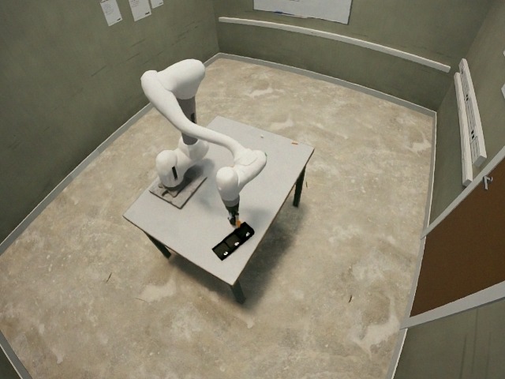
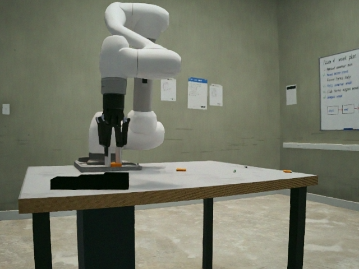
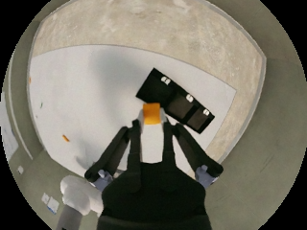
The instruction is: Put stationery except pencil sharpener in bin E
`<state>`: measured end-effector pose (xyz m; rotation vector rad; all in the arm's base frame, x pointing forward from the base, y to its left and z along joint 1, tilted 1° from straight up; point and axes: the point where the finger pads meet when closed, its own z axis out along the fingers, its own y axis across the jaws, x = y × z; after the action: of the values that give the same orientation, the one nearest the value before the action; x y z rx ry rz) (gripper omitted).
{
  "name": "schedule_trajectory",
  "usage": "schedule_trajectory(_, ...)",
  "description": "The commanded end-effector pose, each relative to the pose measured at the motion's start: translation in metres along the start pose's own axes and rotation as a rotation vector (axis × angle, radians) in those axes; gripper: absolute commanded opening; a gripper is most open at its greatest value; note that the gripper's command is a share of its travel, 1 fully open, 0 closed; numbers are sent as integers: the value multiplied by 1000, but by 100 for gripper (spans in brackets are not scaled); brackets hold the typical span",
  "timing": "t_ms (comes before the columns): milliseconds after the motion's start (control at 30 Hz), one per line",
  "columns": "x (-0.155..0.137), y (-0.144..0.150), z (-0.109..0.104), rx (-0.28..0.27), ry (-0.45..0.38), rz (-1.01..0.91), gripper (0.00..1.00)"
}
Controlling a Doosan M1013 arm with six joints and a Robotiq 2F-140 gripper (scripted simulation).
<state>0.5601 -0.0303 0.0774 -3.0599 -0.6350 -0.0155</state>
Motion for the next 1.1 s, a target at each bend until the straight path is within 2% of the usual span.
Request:
schedule_trajectory(0,-7,20,0,1,1,-1,29)
schedule_trajectory(100,-9,26,0,1,1,-1,29)
schedule_trajectory(400,-28,75,0,1,1,-1,29)
schedule_trajectory(600,-41,109,0,1,1,267,29)
schedule_trajectory(667,-41,109,0,1,1,267,29)
schedule_trajectory(733,-45,120,0,1,0,399,29)
schedule_trajectory(933,-57,152,0,1,0,626,29)
schedule_trajectory(1067,-58,154,0,1,0,631,29)
